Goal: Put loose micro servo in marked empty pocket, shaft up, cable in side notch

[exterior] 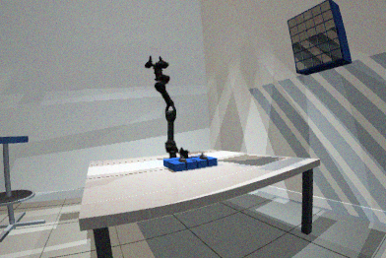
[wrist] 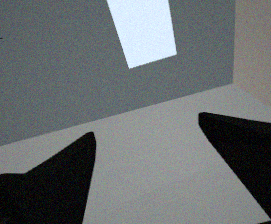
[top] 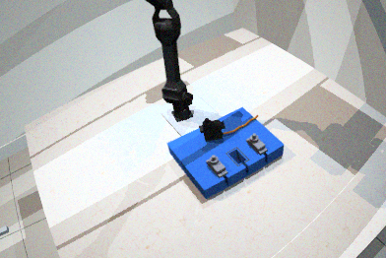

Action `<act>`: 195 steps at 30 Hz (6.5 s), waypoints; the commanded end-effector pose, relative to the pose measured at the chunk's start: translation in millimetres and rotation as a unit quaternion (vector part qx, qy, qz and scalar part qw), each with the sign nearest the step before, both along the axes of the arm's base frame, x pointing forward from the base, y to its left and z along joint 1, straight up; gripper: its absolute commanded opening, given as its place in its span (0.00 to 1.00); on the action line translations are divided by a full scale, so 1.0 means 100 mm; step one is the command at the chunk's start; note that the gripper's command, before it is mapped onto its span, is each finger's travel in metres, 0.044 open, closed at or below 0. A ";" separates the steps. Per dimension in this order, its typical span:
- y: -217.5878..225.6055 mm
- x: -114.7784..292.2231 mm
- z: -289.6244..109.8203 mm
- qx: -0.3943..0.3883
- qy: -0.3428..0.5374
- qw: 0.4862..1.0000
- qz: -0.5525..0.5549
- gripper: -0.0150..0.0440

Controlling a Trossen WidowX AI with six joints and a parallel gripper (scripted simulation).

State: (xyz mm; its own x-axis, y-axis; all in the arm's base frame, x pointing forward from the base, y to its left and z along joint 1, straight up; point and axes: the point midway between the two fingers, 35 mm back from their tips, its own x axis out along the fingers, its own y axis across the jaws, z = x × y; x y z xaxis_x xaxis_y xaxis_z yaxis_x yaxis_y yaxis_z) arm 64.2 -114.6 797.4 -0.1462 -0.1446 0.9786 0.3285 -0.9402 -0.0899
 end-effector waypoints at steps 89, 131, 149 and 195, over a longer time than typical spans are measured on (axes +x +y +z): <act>1.26 2.64 -5.56 0.626 0.697 0.198 0.287 1.00; 1.68 1.42 -6.71 0.668 0.736 -0.003 0.112 1.00; 1.68 1.42 -6.77 0.668 0.736 -0.003 0.112 0.45; 1.70 1.63 -6.46 0.668 0.736 -0.003 0.113 0.25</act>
State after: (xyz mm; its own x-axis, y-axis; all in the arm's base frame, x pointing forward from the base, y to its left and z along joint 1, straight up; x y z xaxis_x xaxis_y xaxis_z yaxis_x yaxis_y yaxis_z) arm 223.4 56.2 148.1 0.0057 0.0037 -1.0000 -0.9727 0.2319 -0.0047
